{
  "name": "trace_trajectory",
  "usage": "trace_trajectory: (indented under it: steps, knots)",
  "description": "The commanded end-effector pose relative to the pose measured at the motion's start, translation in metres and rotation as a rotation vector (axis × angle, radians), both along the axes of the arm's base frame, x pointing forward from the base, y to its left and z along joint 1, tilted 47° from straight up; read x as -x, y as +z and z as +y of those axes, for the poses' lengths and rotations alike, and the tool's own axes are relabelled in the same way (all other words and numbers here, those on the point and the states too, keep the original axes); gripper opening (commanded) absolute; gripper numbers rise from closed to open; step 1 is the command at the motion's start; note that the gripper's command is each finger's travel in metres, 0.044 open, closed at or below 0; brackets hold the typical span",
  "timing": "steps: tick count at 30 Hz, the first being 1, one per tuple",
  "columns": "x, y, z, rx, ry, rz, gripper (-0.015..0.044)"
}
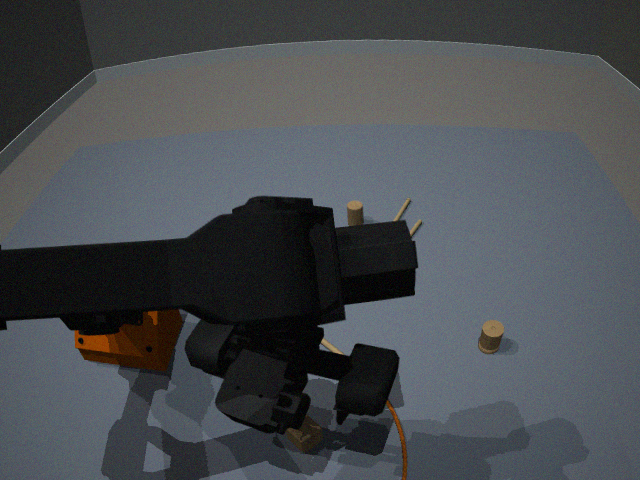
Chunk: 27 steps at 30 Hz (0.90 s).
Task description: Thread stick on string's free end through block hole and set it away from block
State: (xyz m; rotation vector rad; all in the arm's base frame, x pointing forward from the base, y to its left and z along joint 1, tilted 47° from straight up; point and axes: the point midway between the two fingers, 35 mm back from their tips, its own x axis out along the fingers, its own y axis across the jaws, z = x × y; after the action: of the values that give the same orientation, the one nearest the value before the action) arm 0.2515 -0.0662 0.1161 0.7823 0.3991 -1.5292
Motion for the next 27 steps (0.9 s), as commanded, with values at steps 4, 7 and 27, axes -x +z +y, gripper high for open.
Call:
trace_trajectory:
  steps: [4,7,27]
  knots:
    - [-0.0003,0.0009,0.0052,-0.032,-0.337,-0.363,0.0440]
    - [-0.0003,0.0009,0.0052,-0.032,-0.337,-0.363,0.0440]
    - [-0.0003,0.0009,0.0052,-0.032,-0.337,-0.363,0.0235]
